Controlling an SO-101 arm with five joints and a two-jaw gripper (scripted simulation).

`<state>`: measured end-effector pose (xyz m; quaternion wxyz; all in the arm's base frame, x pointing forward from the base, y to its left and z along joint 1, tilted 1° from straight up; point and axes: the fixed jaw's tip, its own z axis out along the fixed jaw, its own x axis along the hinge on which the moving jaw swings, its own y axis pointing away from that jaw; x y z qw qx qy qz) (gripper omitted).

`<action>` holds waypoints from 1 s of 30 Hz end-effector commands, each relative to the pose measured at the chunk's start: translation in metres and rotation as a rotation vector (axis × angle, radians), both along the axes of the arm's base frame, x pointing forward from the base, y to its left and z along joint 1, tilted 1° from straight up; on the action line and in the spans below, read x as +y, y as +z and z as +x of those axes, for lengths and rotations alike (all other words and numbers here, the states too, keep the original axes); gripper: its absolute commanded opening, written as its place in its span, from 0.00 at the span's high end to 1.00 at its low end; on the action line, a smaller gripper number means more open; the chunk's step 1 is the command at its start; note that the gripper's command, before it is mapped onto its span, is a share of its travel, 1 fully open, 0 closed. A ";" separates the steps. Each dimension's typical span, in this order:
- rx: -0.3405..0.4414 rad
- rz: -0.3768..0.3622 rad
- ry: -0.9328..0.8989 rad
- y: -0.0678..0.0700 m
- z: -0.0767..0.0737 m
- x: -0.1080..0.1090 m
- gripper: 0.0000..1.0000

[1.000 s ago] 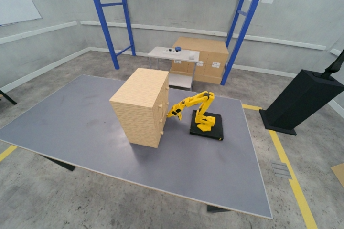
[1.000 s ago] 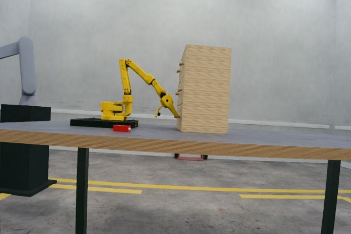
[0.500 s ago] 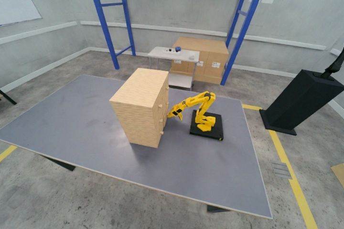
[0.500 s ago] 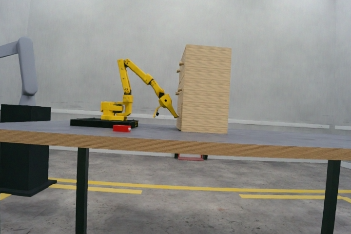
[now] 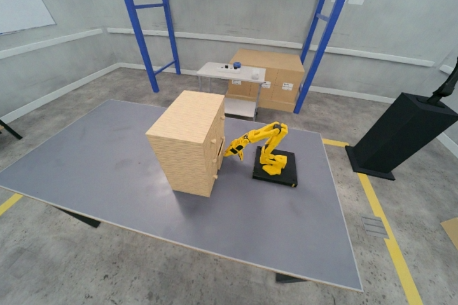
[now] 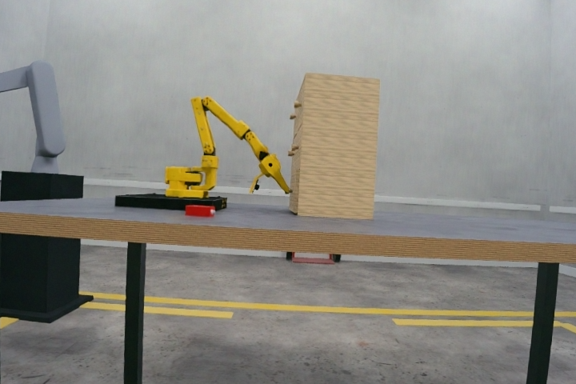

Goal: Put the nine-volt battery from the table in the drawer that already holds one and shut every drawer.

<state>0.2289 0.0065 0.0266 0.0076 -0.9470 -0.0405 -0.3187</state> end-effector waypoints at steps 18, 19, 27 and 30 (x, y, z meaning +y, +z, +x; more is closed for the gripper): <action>-0.003 0.004 -0.014 0.001 -0.010 -0.002 1.00; -0.003 0.004 -0.014 0.001 -0.011 -0.002 1.00; -0.003 0.004 -0.014 0.001 -0.013 -0.002 1.00; -0.003 0.004 -0.014 0.001 -0.013 -0.002 1.00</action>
